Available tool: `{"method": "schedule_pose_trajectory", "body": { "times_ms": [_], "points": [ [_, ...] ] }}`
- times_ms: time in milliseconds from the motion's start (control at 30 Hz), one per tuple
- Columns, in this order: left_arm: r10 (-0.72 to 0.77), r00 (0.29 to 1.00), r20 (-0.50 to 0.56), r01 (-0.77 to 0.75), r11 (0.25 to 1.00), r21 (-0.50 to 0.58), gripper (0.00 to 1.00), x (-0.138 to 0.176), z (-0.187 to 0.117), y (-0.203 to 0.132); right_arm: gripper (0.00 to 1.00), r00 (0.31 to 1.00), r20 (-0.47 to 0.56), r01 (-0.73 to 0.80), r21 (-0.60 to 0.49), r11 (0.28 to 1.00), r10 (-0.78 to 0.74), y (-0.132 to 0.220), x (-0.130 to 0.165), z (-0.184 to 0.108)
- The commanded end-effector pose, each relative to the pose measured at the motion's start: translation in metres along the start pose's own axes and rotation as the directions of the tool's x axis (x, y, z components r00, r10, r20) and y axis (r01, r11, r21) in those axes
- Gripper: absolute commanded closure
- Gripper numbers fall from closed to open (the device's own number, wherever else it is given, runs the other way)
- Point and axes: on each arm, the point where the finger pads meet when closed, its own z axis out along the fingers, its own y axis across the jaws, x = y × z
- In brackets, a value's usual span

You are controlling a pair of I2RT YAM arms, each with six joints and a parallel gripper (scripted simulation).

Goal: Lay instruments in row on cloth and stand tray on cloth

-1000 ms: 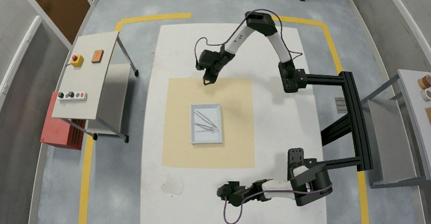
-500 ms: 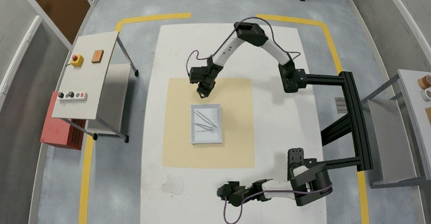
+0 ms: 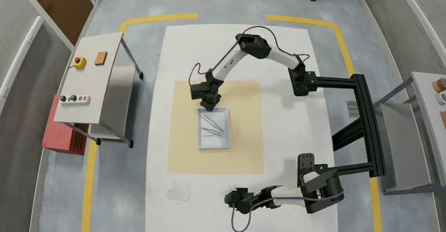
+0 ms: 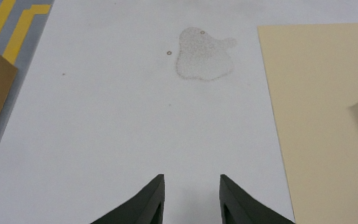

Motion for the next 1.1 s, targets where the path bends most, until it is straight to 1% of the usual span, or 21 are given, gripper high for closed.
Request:
{"method": "schedule_pose_trajectory", "body": {
  "times_ms": [0, 133, 167, 200, 233, 267, 333, 433, 467, 533, 567, 600, 667, 700, 800, 833, 900, 933, 1000, 1033, 1067],
  "points": [
    [0.002, 1.000, 0.015, -0.002, 1.000, 0.000, 0.67, -0.005, -0.001, 0.000, 0.65, 0.998, -0.063, -0.007, 0.070, 0.998, 0.011, 0.012, 0.032, 0.014],
    [0.002, 1.000, 0.015, -0.002, 1.000, 0.000, 0.67, -0.005, -0.001, 0.000, 0.65, 0.992, -0.072, -0.088, 0.177, 0.980, 0.102, 0.018, 0.052, 0.021],
    [0.002, 1.000, 0.015, -0.002, 1.000, 0.000, 0.67, -0.005, -0.001, 0.000, 0.65, 0.992, -0.042, -0.110, 0.138, 0.984, 0.117, 0.007, 0.018, 0.015],
    [0.002, 1.000, 0.015, -0.002, 1.000, 0.000, 0.67, -0.005, -0.001, 0.000, 0.65, 0.996, -0.072, -0.039, 0.114, 0.993, 0.047, 0.027, 0.045, 0.022],
    [0.002, 1.000, 0.015, -0.002, 1.000, 0.000, 0.67, -0.005, -0.001, 0.000, 0.65, 0.996, -0.064, -0.057, 0.127, 0.990, 0.065, 0.023, 0.041, 0.023],
    [0.002, 1.000, 0.015, -0.002, 1.000, 0.000, 0.67, -0.005, -0.001, 0.000, 0.65, 0.995, -0.079, -0.045, 0.154, 0.987, 0.058, 0.028, 0.058, 0.028],
    [0.002, 1.000, 0.015, -0.002, 1.000, 0.000, 0.67, -0.005, -0.001, 0.000, 0.65, 0.992, -0.075, -0.081, 0.198, 0.977, 0.098, 0.028, 0.065, 0.029],
    [0.002, 1.000, 0.015, -0.002, 1.000, 0.000, 0.67, -0.005, -0.001, 0.000, 0.65, 0.991, -0.064, -0.104, 0.212, 0.972, 0.120, 0.027, 0.061, 0.028],
    [0.002, 1.000, 0.015, -0.002, 1.000, 0.000, 0.67, -0.005, -0.001, 0.000, 0.65, 0.987, -0.056, -0.134, 0.216, 0.967, 0.149, 0.020, 0.049, 0.029],
    [0.002, 1.000, 0.015, -0.002, 1.000, 0.000, 0.67, -0.005, -0.001, 0.000, 0.65, 0.989, -0.044, -0.129, 0.182, 0.975, 0.139, 0.023, 0.037, 0.030],
    [0.002, 1.000, 0.015, -0.002, 1.000, 0.000, 0.67, -0.005, -0.001, 0.000, 0.65, 0.993, -0.054, -0.098, 0.167, 0.981, 0.108, 0.028, 0.041, 0.032],
    [0.002, 1.000, 0.015, -0.002, 1.000, 0.000, 0.67, -0.005, -0.001, 0.000, 0.65, 0.995, -0.078, -0.044, 0.153, 0.987, 0.056, 0.041, 0.061, 0.032],
    [0.002, 1.000, 0.015, -0.002, 1.000, 0.000, 0.67, -0.005, -0.001, 0.000, 0.65, 0.996, -0.076, -0.039, 0.147, 0.988, 0.051, 0.044, 0.062, 0.031],
    [0.002, 1.000, 0.015, -0.002, 1.000, 0.000, 0.67, -0.005, -0.001, 0.000, 0.65, 0.996, -0.076, -0.042, 0.149, 0.988, 0.053, 0.043, 0.061, 0.031],
    [0.002, 1.000, 0.015, -0.002, 1.000, 0.000, 0.67, -0.005, -0.001, 0.000, 0.65, 0.995, -0.060, -0.074, 0.154, 0.985, 0.084, 0.034, 0.046, 0.032],
    [0.002, 1.000, 0.015, -0.002, 1.000, 0.000, 0.67, -0.005, -0.001, 0.000, 0.65, 0.994, -0.026, -0.103, 0.121, 0.987, 0.107, 0.039, 0.034, 0.016],
    [0.002, 1.000, 0.015, -0.002, 1.000, 0.000, 0.67, -0.005, -0.001, 0.000, 0.65, 0.995, -0.027, -0.089, 0.118, 0.989, 0.093, 0.043, 0.039, 0.015],
    [0.002, 1.000, 0.015, -0.002, 1.000, 0.000, 0.67, -0.005, -0.001, 0.000, 0.65, 0.994, -0.010, -0.109, 0.096, 0.989, 0.111, 0.046, 0.033, 0.006],
    [0.002, 1.000, 0.015, -0.002, 1.000, 0.000, 0.67, -0.005, -0.001, 0.000, 0.65, 0.994, -0.010, -0.109, 0.096, 0.989, 0.111, 0.046, 0.033, 0.006],
    [0.002, 1.000, 0.015, -0.002, 1.000, 0.000, 0.67, -0.005, -0.001, 0.000, 0.65, 0.995, -0.023, -0.097, 0.103, 0.990, 0.100, 0.048, 0.038, 0.016],
    [0.002, 1.000, 0.015, -0.002, 1.000, 0.000, 0.67, -0.005, -0.001, 0.000, 0.65, 0.994, -0.017, -0.108, 0.097, 0.989, 0.110, 0.050, 0.034, 0.018]
  ]
}}
